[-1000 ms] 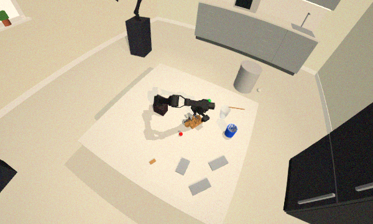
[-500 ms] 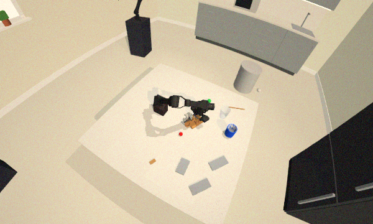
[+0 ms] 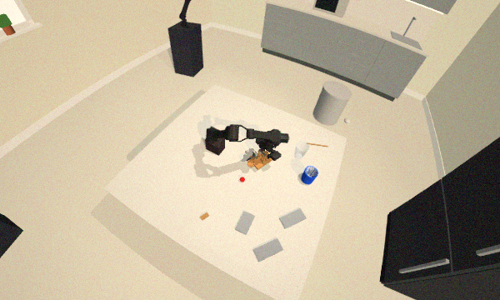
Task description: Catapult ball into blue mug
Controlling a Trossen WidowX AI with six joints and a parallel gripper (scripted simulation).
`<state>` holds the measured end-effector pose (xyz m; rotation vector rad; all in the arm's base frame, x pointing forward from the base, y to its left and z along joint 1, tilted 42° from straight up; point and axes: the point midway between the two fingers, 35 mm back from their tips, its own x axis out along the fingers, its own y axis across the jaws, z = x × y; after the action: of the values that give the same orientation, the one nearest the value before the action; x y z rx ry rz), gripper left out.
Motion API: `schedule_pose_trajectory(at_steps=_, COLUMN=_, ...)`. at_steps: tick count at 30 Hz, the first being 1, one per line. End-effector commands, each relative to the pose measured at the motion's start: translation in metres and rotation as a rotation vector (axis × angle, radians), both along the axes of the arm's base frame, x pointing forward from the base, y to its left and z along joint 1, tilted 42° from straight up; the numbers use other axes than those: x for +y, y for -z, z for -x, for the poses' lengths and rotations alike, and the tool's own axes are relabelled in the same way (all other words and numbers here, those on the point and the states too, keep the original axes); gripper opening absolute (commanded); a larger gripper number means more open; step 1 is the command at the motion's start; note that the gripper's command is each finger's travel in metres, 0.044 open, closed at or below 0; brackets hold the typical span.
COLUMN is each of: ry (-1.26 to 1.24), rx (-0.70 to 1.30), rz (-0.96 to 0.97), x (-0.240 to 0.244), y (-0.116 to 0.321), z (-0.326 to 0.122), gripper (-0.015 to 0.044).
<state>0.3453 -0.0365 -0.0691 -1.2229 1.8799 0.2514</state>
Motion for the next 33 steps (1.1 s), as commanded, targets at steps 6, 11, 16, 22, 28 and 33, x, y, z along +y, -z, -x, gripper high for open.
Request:
schedule_pose_trajectory(at_steps=6, ry=0.108, rx=-0.124, rz=0.018, x=0.01, y=-0.012, z=-0.007, gripper=0.0)
schedule_pose_trajectory(at_steps=11, ry=0.237, rx=-0.237, rz=0.044, x=0.009, y=-0.012, z=-0.008, gripper=0.0)
schedule_pose_trajectory(at_steps=16, ry=0.366, rx=-0.349, rz=0.069, x=0.007, y=-0.012, z=-0.01, gripper=0.0)
schedule_pose_trajectory(at_steps=22, ry=0.52, rx=-0.484, rz=0.1, x=0.004, y=-0.014, z=-0.013, gripper=0.0)
schedule_pose_trajectory(at_steps=28, ry=0.675, rx=-0.62, rz=0.131, x=-0.003, y=-0.018, z=-0.018, gripper=0.0)
schedule_pose_trajectory(at_steps=33, ry=0.739, rx=-0.676, rz=0.144, x=-0.01, y=-0.023, z=-0.022, gripper=0.0)
